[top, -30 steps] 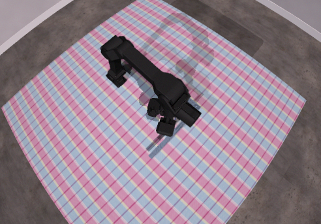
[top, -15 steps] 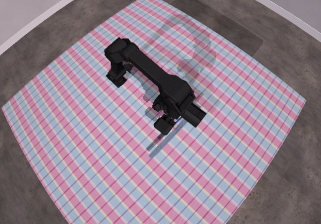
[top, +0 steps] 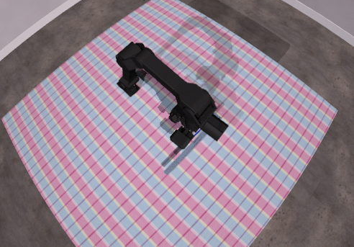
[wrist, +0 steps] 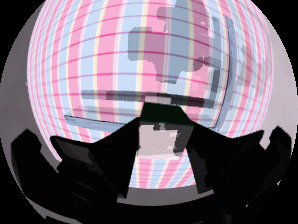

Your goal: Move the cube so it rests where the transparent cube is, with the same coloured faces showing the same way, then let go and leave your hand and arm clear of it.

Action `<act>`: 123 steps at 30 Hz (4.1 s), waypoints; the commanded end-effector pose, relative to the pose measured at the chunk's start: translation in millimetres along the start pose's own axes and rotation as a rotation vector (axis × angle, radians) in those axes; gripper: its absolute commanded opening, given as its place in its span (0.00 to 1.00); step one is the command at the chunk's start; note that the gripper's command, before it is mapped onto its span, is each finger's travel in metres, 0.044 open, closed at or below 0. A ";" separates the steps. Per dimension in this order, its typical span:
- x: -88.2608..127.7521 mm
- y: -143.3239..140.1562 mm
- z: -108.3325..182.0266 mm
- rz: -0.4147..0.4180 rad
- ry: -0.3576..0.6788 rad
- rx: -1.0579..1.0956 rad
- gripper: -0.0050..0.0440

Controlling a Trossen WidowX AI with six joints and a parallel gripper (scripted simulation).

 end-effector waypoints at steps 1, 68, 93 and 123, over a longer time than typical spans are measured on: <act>9.9 -0.3 2.5 -0.001 0.033 -0.002 0.10; -63.9 -0.1 5.8 0.000 0.033 -0.002 0.10; -74.5 0.3 4.7 -0.002 0.036 -0.002 0.44; 2.0 -0.2 3.5 -0.002 0.037 -0.001 0.67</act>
Point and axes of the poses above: the point midway between the two fingers, 35 mm back from their tips, its own x axis back along the fingers, its own y axis across the jaws, z = x × y, the point moved 1 cm from there along x, back along the fingers, and after that the axes turned 3 degrees about x, right-handed, at the moved point
